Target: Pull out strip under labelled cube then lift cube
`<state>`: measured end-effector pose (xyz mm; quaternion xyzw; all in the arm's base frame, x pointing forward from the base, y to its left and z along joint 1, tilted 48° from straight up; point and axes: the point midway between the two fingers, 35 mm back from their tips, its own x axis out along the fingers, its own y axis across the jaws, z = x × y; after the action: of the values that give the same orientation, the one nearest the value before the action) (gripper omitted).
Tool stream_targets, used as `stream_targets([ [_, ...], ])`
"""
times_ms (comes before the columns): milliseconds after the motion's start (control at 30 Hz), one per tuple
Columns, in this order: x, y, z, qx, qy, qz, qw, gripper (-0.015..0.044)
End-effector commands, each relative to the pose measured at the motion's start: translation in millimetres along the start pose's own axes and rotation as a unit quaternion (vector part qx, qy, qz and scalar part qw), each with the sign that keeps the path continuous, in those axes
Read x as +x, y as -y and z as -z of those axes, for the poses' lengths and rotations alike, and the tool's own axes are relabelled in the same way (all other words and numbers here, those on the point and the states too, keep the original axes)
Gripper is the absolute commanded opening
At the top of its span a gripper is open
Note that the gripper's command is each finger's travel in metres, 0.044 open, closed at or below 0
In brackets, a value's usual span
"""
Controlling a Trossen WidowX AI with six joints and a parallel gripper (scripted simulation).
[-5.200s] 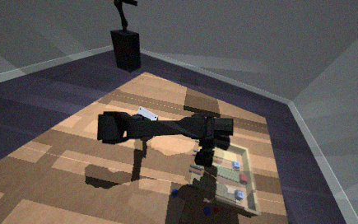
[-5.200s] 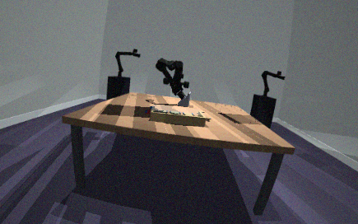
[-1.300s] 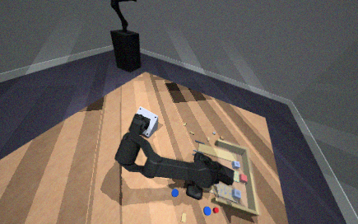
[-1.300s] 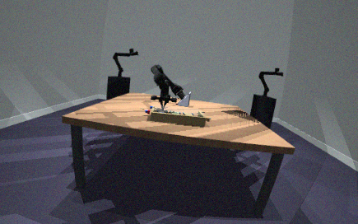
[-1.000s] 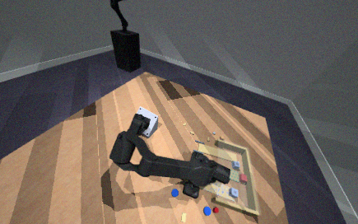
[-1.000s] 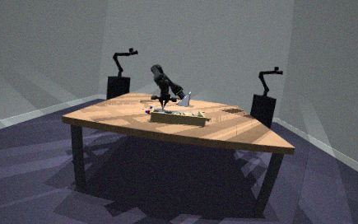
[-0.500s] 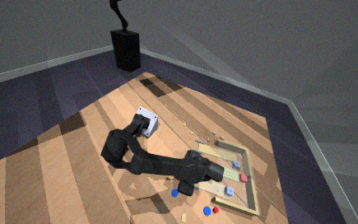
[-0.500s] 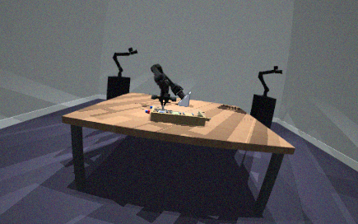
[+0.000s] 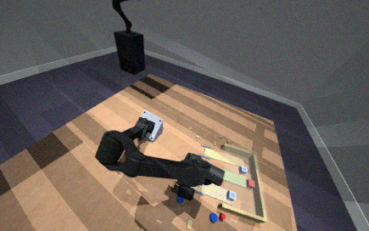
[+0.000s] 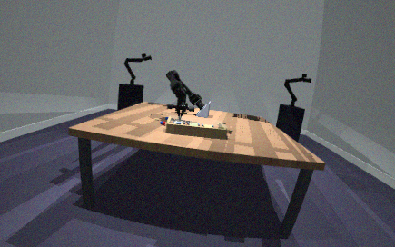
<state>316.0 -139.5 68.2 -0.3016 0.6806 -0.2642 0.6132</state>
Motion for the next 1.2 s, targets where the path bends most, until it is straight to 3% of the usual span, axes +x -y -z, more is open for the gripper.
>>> stream_targets([
  [0,4,0,9,-0.003,-0.008,0.001,1.0,0.0],
  [1167,4,2,63,-0.004,-0.009,0.001,1.0,0.0],
])
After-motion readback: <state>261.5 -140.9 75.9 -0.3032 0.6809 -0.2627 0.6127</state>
